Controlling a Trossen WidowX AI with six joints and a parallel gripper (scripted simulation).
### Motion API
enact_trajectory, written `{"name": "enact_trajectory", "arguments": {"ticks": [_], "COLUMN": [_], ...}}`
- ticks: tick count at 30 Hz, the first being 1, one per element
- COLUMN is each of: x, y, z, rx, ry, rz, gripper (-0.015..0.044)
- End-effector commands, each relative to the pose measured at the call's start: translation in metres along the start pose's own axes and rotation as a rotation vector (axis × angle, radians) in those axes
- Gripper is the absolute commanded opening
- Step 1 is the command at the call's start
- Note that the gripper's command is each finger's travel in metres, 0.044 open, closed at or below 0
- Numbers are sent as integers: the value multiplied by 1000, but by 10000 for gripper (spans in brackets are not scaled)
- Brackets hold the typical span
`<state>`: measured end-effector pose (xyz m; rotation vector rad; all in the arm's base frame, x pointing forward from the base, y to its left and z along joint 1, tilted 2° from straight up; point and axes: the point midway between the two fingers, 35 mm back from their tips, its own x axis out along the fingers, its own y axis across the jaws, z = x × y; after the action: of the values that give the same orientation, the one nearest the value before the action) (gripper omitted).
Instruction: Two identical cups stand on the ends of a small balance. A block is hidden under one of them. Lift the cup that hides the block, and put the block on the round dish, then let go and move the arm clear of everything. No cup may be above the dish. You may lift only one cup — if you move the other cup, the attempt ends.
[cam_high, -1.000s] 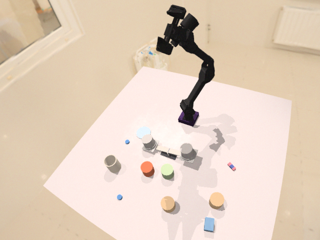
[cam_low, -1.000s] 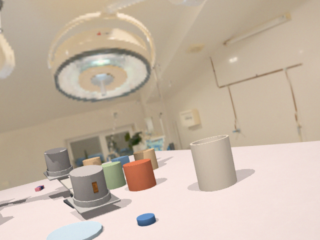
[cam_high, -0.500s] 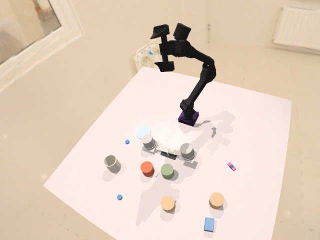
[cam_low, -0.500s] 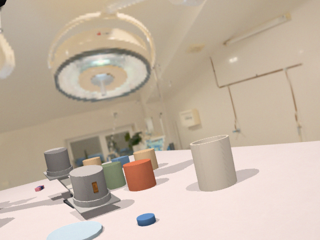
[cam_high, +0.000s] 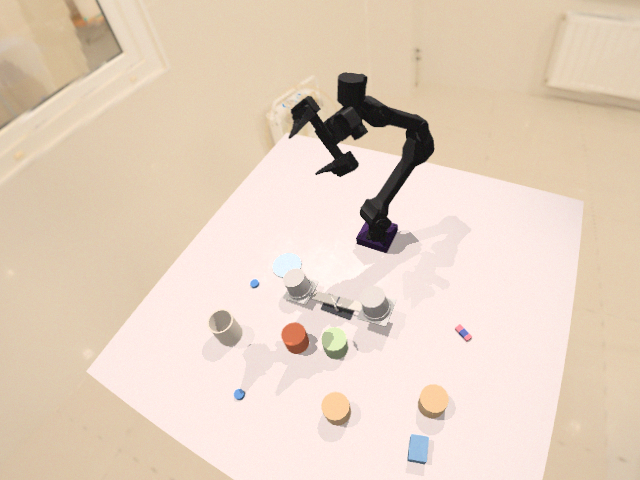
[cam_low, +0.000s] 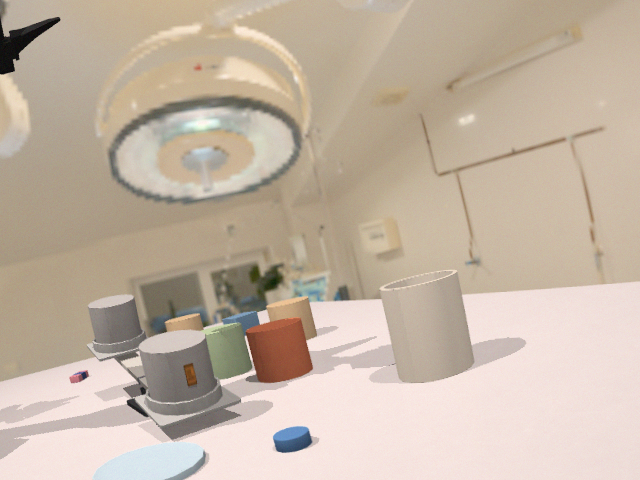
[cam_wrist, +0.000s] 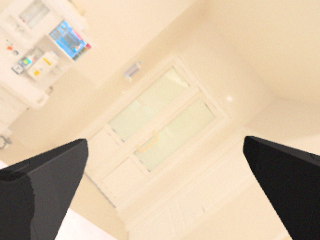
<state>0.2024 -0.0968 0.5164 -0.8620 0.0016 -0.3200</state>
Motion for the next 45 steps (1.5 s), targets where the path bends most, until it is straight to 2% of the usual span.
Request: {"name": "enact_trajectory", "arguments": {"ticks": [1,17,33,45], "x": [0,-23,-82,-74], "y": [23,123,226,227], "z": [-20,-91,-154,-163], "rx": [97,467,762,828], "ry": [63,364,767,863], "rz": [60,299,498,480], "gripper": [440,440,440,440]}}
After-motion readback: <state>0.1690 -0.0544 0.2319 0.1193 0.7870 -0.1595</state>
